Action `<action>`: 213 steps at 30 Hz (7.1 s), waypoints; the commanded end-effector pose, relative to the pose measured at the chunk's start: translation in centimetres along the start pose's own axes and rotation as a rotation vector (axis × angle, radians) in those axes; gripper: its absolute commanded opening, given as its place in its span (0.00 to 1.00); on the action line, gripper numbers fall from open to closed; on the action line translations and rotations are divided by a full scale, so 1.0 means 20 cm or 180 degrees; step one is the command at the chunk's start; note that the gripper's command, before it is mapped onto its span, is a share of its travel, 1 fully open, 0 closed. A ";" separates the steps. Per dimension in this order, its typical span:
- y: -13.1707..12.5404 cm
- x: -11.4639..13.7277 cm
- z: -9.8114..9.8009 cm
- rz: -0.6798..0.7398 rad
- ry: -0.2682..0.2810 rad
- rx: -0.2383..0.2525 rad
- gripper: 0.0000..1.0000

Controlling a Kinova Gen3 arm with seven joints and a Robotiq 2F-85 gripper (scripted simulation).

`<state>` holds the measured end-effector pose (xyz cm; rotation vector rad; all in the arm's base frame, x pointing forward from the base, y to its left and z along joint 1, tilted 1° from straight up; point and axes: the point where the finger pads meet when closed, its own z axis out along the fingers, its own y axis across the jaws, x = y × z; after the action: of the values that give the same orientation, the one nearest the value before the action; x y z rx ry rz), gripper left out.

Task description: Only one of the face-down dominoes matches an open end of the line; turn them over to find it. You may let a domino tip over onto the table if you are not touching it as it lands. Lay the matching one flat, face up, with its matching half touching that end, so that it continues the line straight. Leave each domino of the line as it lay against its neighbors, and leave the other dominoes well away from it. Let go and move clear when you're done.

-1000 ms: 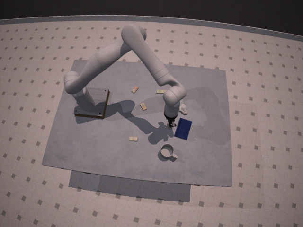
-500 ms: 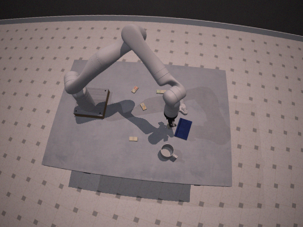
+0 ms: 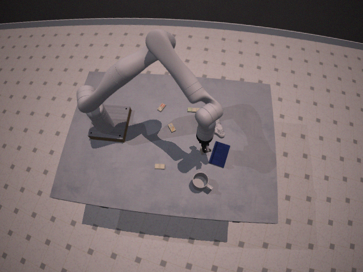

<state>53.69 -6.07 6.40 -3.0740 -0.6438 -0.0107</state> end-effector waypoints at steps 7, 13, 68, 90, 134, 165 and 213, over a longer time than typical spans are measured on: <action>0.00 0.00 0.02 0.0000 0.0006 -0.0003 0.47; 0.00 0.00 0.05 0.0000 0.0006 -0.0003 0.47; 0.00 0.00 0.14 0.0000 0.0006 -0.0003 0.47; 0.00 0.00 0.14 0.0000 0.0006 -0.0003 0.47; 0.00 0.01 0.14 0.0000 0.0006 -0.0003 0.47; 0.00 0.01 0.21 0.0000 0.0006 -0.0003 0.47; 0.00 0.01 0.21 0.0000 0.0006 -0.0003 0.33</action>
<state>53.81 -6.02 2.05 -3.0741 -0.6437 -0.0110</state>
